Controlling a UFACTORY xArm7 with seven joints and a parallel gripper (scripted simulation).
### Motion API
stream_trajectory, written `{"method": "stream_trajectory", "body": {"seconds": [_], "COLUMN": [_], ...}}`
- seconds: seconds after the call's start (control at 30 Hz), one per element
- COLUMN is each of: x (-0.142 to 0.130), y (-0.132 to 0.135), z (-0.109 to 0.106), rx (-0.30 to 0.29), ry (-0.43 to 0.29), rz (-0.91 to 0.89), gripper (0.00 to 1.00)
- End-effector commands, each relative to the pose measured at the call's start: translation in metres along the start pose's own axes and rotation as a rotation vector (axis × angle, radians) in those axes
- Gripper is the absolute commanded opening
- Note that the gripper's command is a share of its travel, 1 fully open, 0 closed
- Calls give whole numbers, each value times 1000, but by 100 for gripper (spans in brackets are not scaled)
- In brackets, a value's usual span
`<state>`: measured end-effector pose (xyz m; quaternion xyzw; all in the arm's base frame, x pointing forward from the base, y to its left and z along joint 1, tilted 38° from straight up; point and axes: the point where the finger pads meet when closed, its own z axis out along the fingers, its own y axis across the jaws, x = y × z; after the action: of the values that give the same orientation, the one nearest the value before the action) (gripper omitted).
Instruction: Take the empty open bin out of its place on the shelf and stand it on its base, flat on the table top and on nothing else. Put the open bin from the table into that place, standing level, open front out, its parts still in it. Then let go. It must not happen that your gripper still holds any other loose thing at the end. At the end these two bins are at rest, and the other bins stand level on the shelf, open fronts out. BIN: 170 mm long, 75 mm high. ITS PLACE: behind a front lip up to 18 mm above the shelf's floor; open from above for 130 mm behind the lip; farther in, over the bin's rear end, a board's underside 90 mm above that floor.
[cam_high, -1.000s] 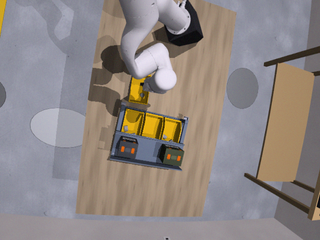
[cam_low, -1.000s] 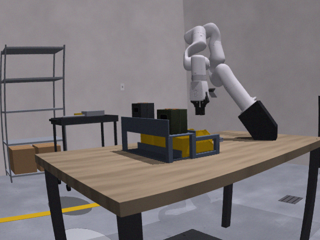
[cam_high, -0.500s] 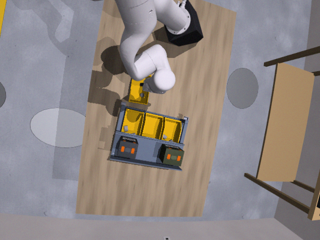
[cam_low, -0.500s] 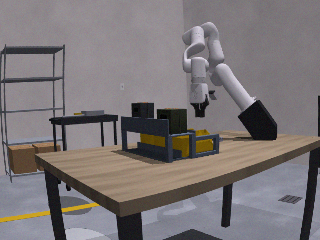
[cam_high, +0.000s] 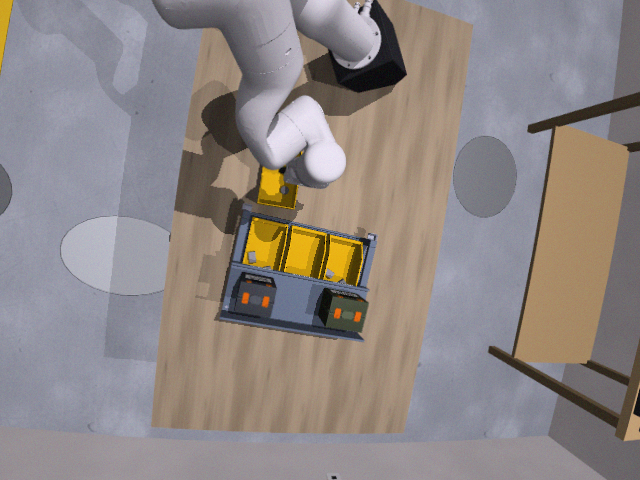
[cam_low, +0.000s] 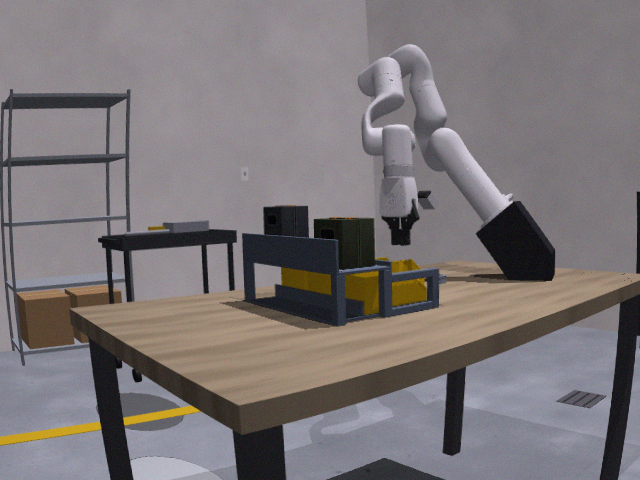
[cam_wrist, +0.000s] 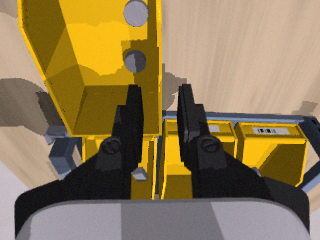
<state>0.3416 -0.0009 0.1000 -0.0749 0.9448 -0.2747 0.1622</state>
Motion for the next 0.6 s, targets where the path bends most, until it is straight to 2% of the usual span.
{"method": "stream_trajectory", "body": {"seconds": [0.0,0.57], "x": [-2,-2], "y": [0,0], "z": [8,27], "rx": [5,5], "ry": [-6,-6], "rz": [1,1], "gripper": [26,26]}}
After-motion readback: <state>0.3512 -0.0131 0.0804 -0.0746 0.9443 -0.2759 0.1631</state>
